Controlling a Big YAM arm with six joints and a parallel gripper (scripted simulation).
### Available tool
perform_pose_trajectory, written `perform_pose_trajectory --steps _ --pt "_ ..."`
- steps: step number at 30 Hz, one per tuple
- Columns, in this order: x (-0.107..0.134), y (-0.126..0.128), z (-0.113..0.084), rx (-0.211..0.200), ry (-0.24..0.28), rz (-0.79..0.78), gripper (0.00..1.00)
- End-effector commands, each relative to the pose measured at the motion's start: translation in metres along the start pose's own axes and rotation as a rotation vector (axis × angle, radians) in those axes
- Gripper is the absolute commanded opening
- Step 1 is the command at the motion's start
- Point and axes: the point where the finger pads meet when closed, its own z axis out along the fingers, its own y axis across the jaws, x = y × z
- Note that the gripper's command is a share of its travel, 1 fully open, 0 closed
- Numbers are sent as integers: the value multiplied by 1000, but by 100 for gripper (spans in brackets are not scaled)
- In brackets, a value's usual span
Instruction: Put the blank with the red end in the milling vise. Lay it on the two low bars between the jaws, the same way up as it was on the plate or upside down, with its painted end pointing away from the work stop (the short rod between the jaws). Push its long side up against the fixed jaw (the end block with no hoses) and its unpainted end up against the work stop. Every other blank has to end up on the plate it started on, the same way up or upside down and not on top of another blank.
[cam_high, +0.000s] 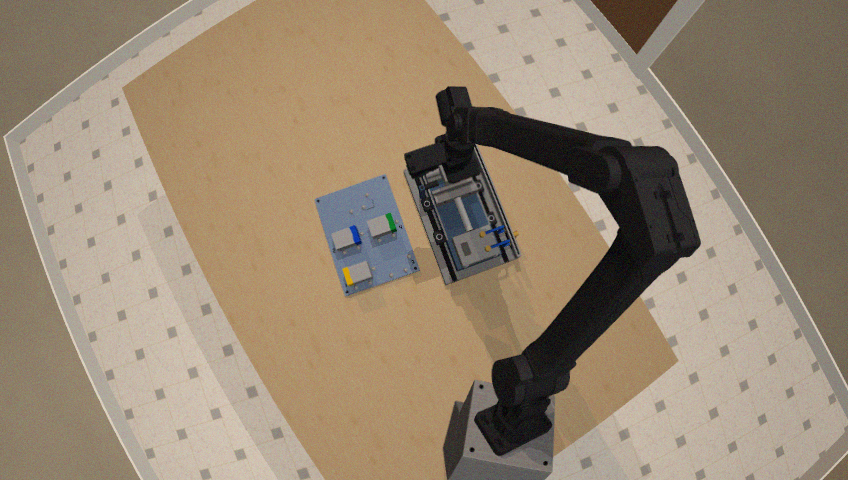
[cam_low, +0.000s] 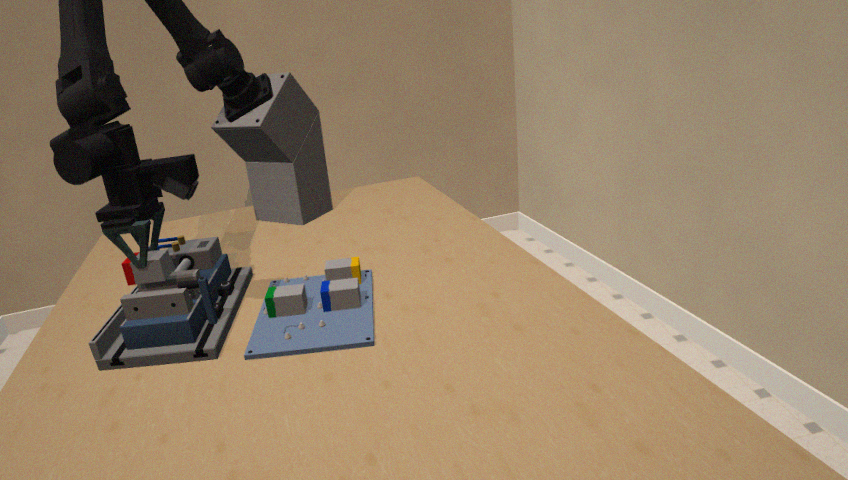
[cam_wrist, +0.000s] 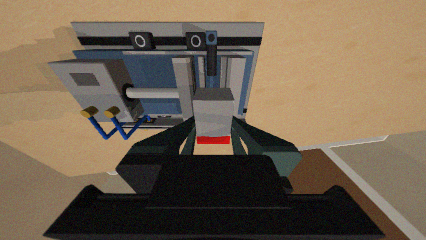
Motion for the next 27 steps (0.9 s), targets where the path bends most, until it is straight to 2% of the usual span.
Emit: perform_pose_trajectory --steps 1,11,12,18,27 --pt "5 -6 2 18 5 4 0" --pt "4 -5 6 17 5 7 0" --pt "6 -8 0 31 8 11 0" --pt "2 -3 9 15 5 6 0" --pt "2 -4 9 19 6 7 0"
